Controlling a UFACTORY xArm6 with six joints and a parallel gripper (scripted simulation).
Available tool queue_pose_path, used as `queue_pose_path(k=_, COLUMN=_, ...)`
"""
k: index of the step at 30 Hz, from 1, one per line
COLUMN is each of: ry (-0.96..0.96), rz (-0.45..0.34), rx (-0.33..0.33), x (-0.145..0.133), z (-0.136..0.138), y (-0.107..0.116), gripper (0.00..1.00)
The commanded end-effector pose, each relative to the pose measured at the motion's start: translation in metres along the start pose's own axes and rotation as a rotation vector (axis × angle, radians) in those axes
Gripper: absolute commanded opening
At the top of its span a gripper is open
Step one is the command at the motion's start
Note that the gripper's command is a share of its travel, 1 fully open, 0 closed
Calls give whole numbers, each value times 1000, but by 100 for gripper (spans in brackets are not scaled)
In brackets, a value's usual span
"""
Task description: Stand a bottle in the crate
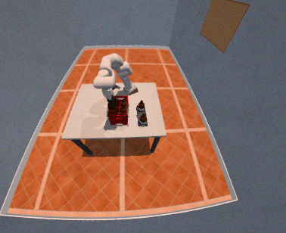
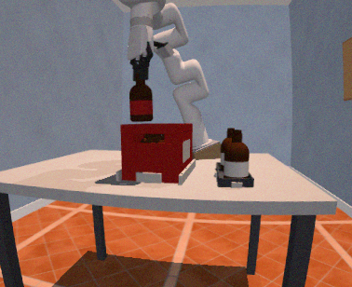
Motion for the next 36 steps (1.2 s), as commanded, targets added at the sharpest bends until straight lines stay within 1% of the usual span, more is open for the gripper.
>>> queue_pose_path(k=1, ry=-1, rz=-3, rx=-2, x=0, z=0, y=2, gripper=0)
queue_pose_path(k=23, ry=-1, rz=-3, rx=-2, x=0, z=0, y=1, gripper=0)
queue_pose_path(k=36, ry=-1, rz=-3, rx=-2, x=0, z=0, y=-4, gripper=0)
Point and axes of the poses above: the point where the finger pads meet when closed, its own y axis back along the fingers, its own z axis across the jaws, x = y × z, the point moved 9 cm from there along y, back along the fingers, and after that the axes turned 12 degrees about y, right-handed, at the moved point
